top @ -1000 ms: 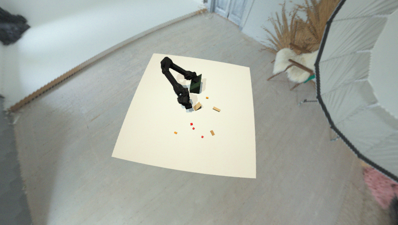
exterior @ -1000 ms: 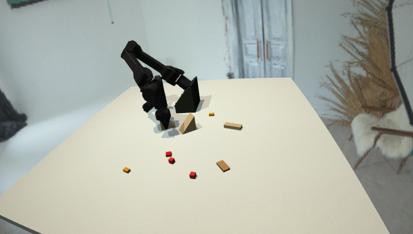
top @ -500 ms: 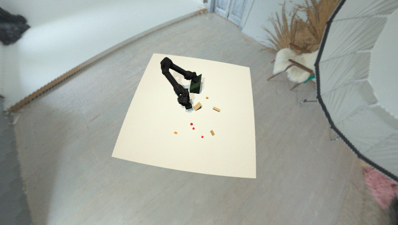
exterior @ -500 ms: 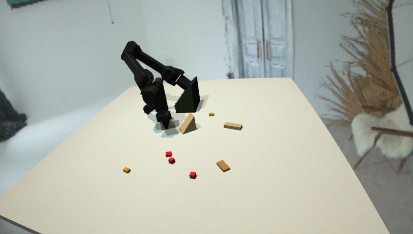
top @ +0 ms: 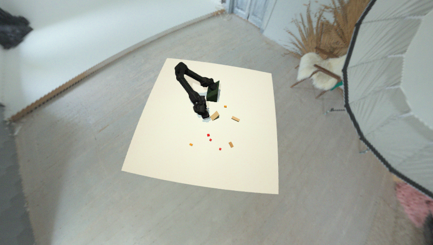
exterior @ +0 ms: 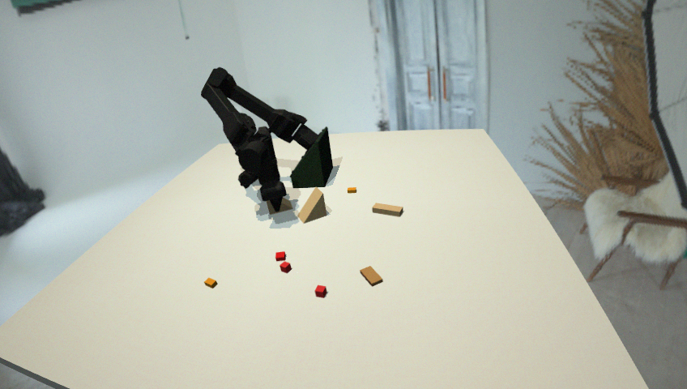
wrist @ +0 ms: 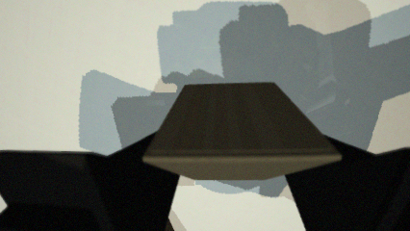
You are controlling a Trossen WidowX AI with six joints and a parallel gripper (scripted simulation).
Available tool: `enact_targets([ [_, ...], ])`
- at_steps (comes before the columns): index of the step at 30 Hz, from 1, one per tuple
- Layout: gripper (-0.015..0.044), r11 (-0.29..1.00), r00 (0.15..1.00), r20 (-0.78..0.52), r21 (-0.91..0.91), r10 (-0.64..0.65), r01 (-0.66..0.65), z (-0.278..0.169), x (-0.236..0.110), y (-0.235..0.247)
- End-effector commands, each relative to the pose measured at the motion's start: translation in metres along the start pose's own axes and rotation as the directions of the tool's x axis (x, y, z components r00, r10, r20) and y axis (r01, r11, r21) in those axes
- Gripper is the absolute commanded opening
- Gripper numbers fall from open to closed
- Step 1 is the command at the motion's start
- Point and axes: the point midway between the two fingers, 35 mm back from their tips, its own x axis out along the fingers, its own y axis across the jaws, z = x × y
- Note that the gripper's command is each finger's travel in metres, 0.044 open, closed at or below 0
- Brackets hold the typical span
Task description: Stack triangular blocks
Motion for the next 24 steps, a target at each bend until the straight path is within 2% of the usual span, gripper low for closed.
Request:
enact_targets([
  [1,0.0000,1.000,1.000,0.003,0.013,0.012,-0.012,0.0016,-0.0171,0.0025],
  [18,0.0000,1.000,1.000,0.006,-0.025,0.009,-0.009,0.0014,-0.0213,0.0020],
  [24,0.0000,0.989,1.000,0.006,-0.146,0.009,-0.008,0.0015,-0.0213,0.0020],
])
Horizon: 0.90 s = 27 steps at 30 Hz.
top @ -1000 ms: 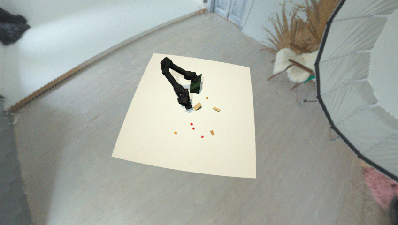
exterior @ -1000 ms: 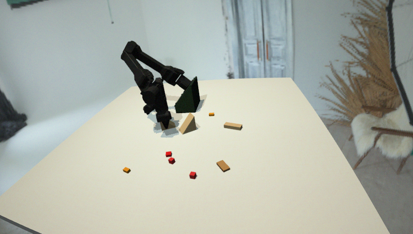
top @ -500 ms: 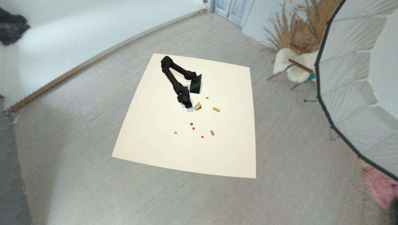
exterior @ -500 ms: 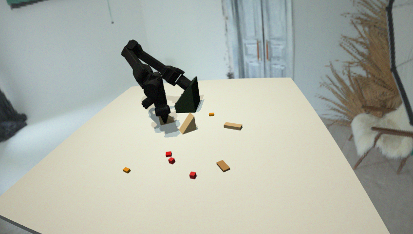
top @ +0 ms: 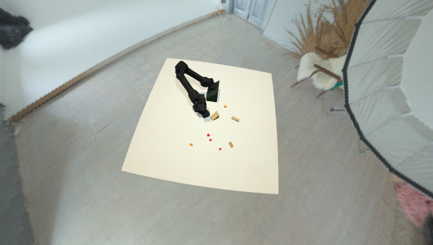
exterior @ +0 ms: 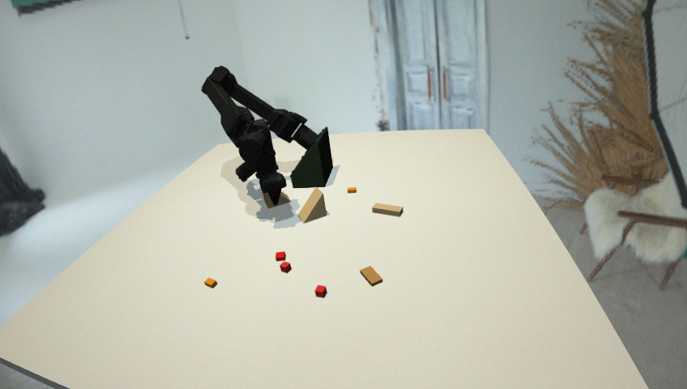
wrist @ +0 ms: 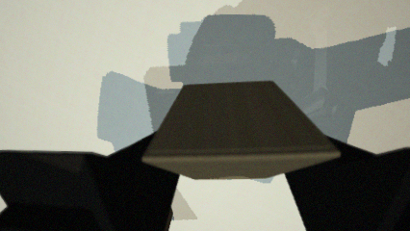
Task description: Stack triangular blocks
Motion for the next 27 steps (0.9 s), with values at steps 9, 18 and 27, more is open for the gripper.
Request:
enact_targets([
  [9,0.0000,0.944,1.000,0.000,-0.329,0.000,0.000,-0.0002,0.0004,0.0000],
  [18,0.0000,0.821,1.000,0.001,-0.571,0.000,0.000,-0.0001,0.0004,-0.0002],
  [27,0.0000,0.702,1.000,0.001,-0.712,0.000,0.000,-0.0001,0.0004,-0.0002],
])
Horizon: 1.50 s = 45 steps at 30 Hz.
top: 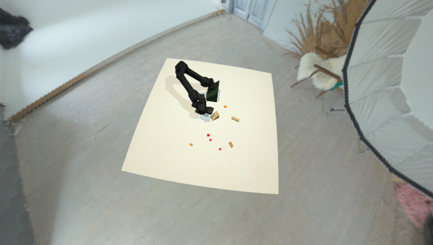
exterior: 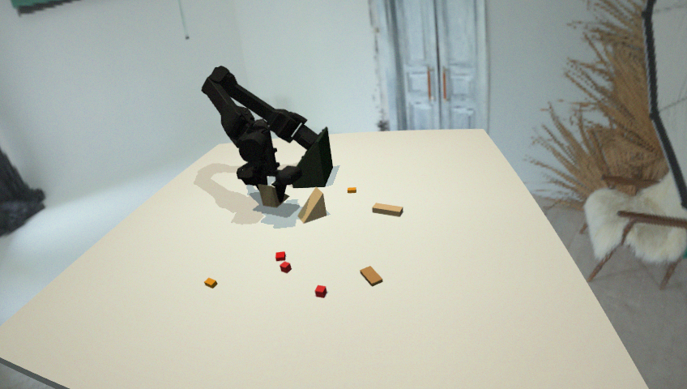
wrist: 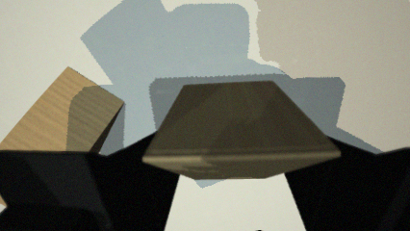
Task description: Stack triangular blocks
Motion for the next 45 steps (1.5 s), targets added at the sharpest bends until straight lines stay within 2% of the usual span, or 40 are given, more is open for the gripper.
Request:
enact_targets([
  [1,0.0000,0.996,1.000,0.001,-0.092,0.000,0.000,0.0001,0.0000,-0.0001],
  [9,0.0000,0.941,1.000,0.001,-0.338,0.000,0.000,0.0001,0.0000,-0.0002],
  [19,0.0000,0.834,1.000,0.002,-0.552,0.000,0.001,0.0002,0.0000,-0.0004],
  [30,0.0000,0.651,1.000,0.002,-0.759,0.001,0.001,0.0002,0.0001,-0.0005],
  [45,0.0000,0.311,1.000,0.002,-0.951,0.001,0.002,0.0004,0.0001,-0.0006],
])
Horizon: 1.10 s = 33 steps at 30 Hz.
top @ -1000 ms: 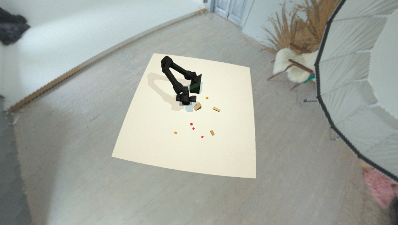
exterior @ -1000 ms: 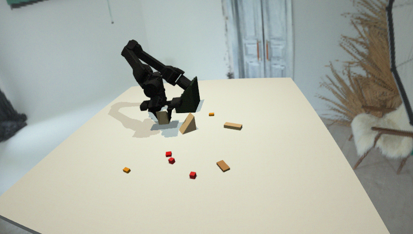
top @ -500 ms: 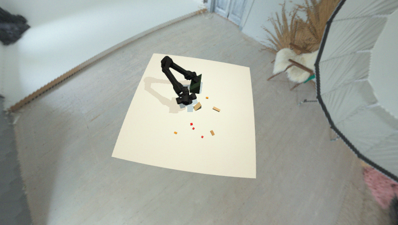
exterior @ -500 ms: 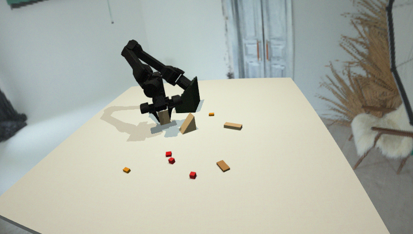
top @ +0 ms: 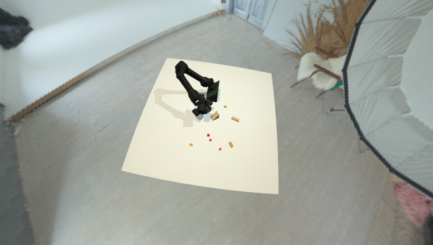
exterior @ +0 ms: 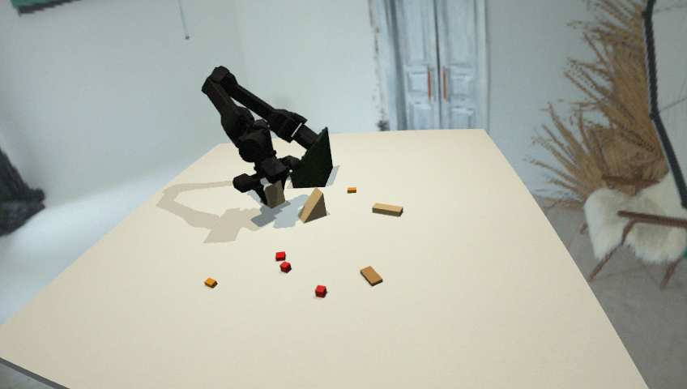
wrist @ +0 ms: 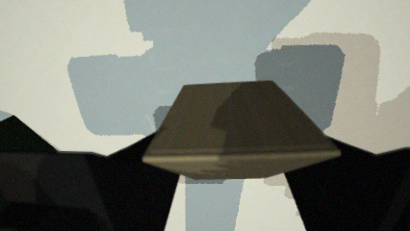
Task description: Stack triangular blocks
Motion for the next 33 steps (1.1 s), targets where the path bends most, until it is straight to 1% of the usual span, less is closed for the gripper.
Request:
enact_targets([
  [1,0.0000,0.995,1.000,0.001,-0.104,-0.001,0.001,0.000,0.000,0.000],
  [11,0.0000,0.927,1.000,0.001,-0.375,-0.001,0.001,0.000,0.000,0.000],
  [21,0.0000,0.925,1.000,0.001,-0.380,-0.001,0.001,0.000,0.001,0.000],
  [33,0.0000,0.928,1.000,-0.002,-0.372,0.004,-0.004,0.000,0.019,0.000],
])
